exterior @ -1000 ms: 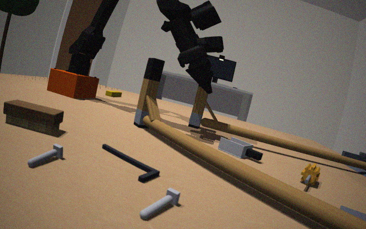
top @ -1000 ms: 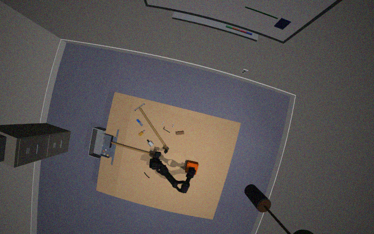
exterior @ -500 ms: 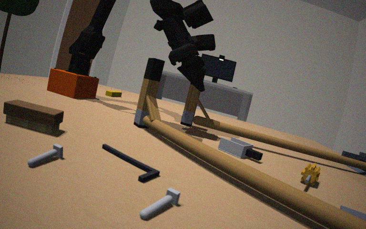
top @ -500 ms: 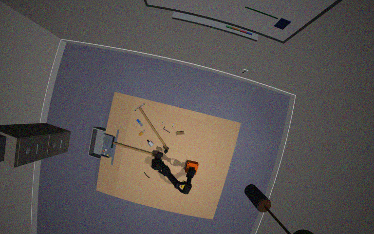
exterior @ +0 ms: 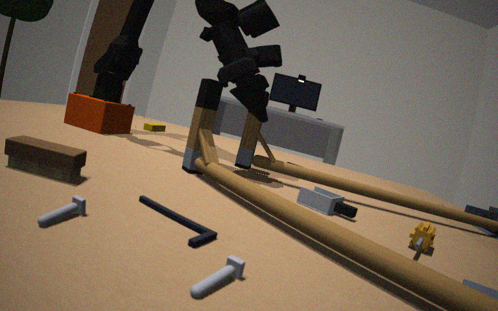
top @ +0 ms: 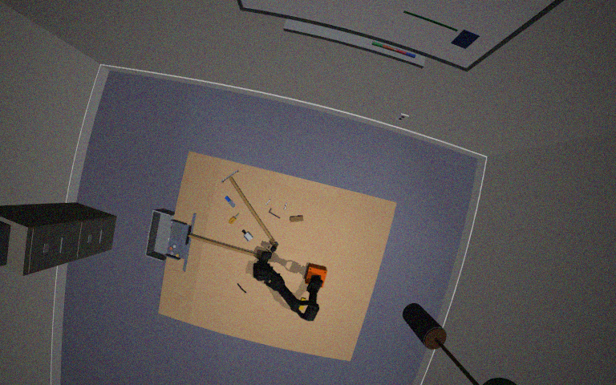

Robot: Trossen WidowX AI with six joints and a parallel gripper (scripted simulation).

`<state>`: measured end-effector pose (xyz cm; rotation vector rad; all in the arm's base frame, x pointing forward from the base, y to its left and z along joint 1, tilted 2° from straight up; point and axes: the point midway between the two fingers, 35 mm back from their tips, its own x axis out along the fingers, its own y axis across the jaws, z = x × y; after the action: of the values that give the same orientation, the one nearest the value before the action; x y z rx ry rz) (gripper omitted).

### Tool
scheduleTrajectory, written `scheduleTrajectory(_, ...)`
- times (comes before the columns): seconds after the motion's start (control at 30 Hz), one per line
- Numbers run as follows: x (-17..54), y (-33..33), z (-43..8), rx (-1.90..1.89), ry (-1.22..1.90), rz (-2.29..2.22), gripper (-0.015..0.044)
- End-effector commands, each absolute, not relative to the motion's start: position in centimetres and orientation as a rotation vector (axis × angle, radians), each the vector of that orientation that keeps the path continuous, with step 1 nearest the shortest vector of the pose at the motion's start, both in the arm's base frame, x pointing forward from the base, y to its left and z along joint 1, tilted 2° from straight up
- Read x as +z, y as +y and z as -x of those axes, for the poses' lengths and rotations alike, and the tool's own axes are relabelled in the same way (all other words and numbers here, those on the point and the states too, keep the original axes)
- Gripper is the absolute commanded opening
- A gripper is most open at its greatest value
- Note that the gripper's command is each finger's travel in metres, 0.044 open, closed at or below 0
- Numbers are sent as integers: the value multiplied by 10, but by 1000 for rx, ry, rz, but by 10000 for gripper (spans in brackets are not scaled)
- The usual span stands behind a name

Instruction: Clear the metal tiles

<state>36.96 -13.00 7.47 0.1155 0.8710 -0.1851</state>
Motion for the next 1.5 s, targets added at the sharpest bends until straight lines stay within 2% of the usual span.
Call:
scheduleTrajectory(0.0,79,-129,-365,-183,852,-110,0)
scheduleTrajectory(1.1,68,-114,-323,-183,851,-110,0)
scheduleTrajectory(1.47,65,-116,-326,-187,866,-114,289)
